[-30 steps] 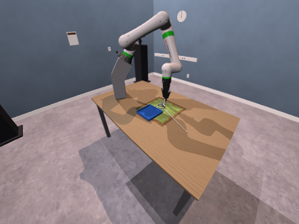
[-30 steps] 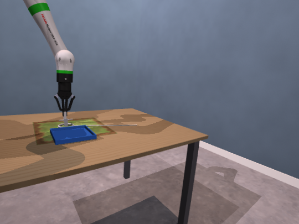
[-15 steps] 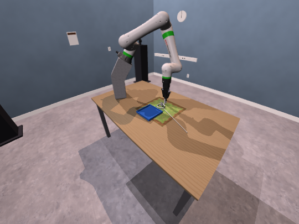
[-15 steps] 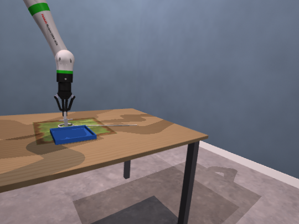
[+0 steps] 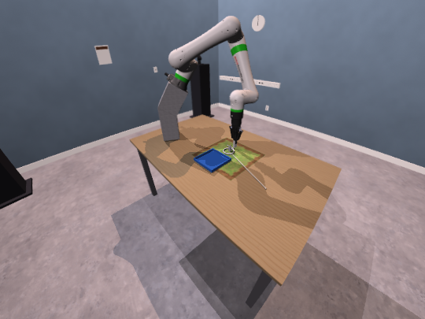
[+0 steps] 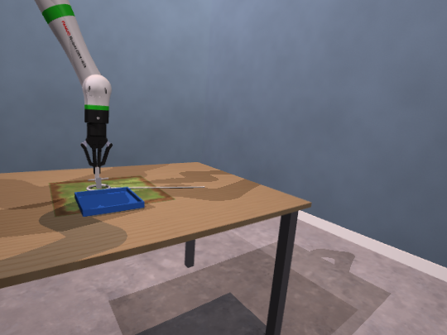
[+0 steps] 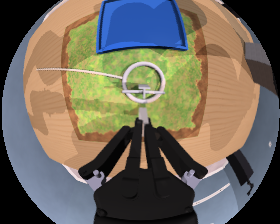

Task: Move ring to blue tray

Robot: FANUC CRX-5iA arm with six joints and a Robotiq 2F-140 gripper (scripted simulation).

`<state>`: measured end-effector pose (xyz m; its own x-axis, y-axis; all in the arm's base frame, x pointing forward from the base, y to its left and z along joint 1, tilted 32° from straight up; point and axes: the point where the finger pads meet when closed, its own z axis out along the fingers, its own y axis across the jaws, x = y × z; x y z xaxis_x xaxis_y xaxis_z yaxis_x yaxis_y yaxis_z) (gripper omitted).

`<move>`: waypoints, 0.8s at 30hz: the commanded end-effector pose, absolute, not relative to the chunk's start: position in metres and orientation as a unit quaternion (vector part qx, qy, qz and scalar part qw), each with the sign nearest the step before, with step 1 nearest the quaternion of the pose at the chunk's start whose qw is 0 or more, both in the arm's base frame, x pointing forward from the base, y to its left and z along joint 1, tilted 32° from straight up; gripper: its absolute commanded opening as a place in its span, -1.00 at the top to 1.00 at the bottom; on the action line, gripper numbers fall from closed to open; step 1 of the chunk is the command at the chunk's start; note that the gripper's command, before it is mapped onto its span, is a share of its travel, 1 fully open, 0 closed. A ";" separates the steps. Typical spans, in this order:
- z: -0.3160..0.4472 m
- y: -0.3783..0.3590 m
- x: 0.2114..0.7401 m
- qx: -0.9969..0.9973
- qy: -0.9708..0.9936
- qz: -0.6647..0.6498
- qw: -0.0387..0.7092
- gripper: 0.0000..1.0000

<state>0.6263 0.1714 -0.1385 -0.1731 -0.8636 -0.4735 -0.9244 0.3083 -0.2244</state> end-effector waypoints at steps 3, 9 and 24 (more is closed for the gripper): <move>-0.138 0.171 0.627 -0.585 0.764 0.057 0.267 0.80; -0.138 0.171 0.627 -0.585 0.764 0.057 0.267 0.80; -0.141 0.173 0.628 -0.585 0.764 0.057 0.267 0.80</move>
